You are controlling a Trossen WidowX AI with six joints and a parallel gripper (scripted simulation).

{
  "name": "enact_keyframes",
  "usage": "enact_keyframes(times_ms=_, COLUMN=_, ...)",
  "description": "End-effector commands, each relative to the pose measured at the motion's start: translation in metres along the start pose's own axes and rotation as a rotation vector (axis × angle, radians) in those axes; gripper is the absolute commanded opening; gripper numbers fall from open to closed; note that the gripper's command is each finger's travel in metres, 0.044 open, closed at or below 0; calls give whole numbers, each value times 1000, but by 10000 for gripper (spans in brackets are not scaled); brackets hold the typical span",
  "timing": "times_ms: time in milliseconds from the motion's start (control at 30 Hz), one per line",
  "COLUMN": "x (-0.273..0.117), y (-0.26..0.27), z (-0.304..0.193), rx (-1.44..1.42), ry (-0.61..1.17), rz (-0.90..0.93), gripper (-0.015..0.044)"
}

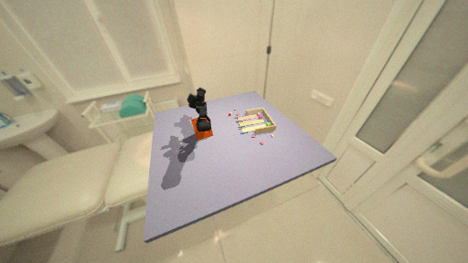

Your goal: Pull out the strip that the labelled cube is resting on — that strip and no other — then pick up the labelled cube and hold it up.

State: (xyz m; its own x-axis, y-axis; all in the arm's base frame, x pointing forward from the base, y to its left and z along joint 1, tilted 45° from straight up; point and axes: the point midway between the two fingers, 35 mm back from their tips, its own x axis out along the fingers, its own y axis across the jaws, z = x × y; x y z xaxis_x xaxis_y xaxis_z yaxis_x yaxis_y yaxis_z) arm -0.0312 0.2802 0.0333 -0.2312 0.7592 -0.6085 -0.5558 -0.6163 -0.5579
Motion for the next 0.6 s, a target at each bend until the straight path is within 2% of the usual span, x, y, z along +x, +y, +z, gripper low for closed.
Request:
enact_keyframes(times_ms=0, x=-5, y=-37, z=-42, rx=186, ry=195, rz=-138, gripper=400)
enact_keyframes(times_ms=133, x=-22, y=-71, z=-88, rx=367, ry=396, rz=-315, gripper=400)
enact_keyframes(times_ms=267, x=-55, y=-103, z=-138, rx=563, ry=616, rz=-541, gripper=400)
enact_keyframes(times_ms=567, x=-170, y=-134, z=-228, rx=922, ry=1072, rz=-1126, gripper=400)
